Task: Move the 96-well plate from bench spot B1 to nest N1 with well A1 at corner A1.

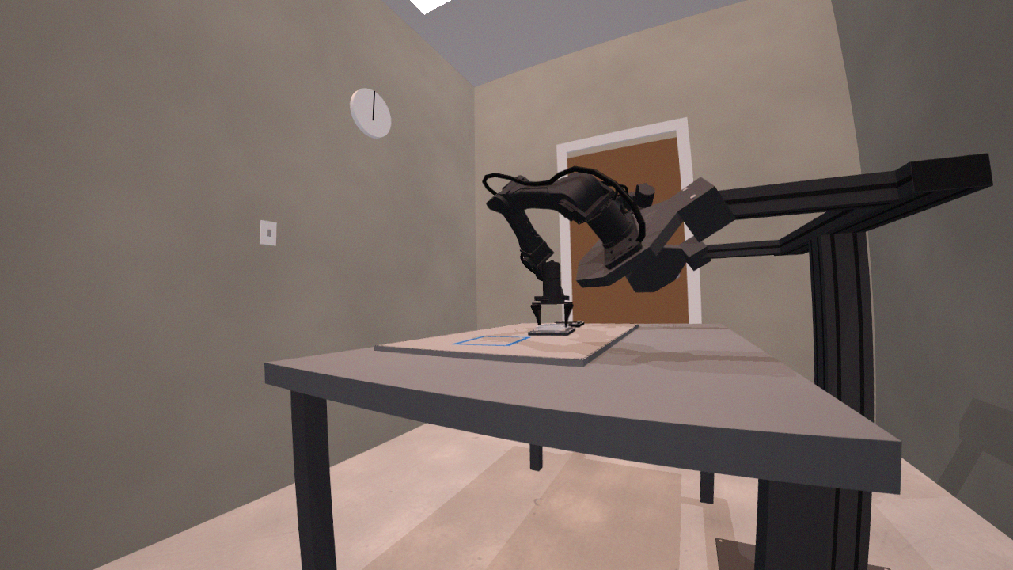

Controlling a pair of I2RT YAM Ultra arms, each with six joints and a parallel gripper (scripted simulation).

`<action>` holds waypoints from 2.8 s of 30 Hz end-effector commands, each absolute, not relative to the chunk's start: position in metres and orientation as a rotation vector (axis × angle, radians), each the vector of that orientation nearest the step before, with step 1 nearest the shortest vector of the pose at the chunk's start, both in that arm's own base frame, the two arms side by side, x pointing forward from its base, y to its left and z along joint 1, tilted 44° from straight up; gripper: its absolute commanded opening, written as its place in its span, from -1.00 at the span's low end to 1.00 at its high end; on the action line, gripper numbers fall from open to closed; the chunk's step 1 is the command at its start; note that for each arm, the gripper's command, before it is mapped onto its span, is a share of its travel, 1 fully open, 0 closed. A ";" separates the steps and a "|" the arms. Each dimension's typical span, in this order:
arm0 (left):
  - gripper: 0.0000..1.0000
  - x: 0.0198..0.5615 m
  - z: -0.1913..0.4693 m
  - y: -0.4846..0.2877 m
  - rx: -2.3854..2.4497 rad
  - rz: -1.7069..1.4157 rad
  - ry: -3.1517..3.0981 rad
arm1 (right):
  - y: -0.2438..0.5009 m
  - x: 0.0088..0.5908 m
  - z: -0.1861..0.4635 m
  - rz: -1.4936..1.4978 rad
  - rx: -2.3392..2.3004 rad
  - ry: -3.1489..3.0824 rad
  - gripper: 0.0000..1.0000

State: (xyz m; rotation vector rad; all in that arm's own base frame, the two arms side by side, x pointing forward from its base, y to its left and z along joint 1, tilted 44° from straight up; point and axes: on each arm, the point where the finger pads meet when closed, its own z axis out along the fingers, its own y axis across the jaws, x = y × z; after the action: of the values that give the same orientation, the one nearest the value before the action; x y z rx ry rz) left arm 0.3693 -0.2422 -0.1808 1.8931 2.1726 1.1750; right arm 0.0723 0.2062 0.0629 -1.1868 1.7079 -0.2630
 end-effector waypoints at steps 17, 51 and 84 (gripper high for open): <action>1.00 0.359 -0.168 -0.275 1.840 1.100 2.134 | 0.210 0.069 0.065 -0.270 -1.190 1.699 1.00; 1.00 0.321 -0.098 -0.305 1.855 1.135 2.143 | 0.220 0.064 0.062 -0.246 -1.208 1.714 1.00; 1.00 0.333 0.062 -0.097 1.176 0.853 2.073 | 0.294 0.293 -0.089 -0.518 -1.187 1.976 1.00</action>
State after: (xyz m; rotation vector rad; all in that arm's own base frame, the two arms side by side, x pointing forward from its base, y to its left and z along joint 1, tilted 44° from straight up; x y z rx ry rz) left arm 0.3264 -0.0950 0.0419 1.1943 2.1748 0.9742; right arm 0.2791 0.2677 -0.0872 -1.1561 2.0459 -0.6074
